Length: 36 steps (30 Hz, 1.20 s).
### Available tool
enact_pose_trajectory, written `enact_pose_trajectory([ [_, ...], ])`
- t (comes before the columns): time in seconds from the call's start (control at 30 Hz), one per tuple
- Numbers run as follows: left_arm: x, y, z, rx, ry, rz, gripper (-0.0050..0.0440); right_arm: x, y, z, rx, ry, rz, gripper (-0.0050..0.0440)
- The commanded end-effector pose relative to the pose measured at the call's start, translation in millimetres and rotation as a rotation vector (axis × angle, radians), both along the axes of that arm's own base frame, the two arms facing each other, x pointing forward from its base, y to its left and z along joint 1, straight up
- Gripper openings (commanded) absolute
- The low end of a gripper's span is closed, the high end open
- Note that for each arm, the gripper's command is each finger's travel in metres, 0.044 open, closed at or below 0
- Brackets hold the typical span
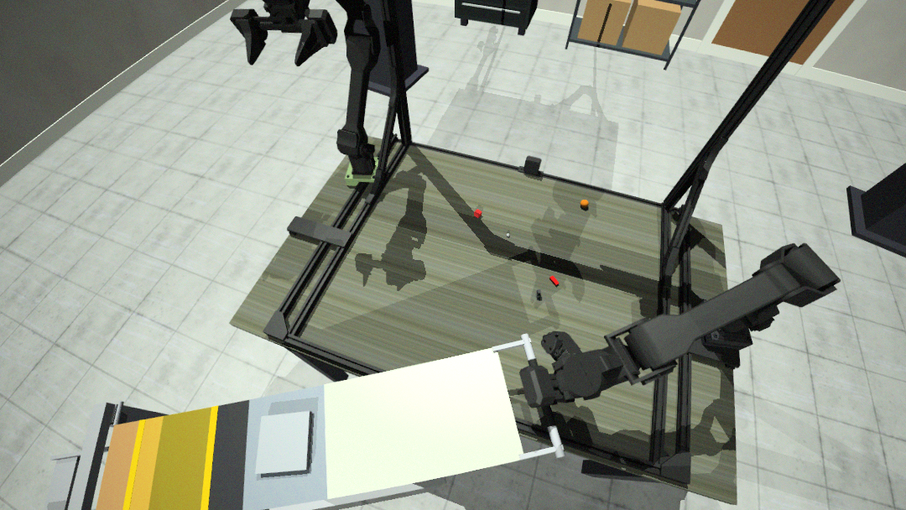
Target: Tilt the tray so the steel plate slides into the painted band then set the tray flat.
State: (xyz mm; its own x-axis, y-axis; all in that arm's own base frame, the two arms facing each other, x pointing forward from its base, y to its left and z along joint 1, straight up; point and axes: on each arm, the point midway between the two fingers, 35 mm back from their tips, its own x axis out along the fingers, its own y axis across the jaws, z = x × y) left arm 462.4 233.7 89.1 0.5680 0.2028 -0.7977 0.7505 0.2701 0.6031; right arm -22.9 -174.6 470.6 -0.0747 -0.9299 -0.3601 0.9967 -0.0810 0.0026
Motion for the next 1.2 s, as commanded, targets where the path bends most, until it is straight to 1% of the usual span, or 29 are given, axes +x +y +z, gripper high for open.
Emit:
enact_pose_trajectory([
  [0.0, 4, 2, 28, 0.019, -0.051, 0.001, 0.0000, 0, 0, 0, 0.001, 0.003, 0.003, 0.0440],
  [1.17, 8, 3, 52, 0.030, -0.081, 0.001, 0.0000, 0, 0, 0, 0.001, 0.003, 0.003, 0.0440],
])
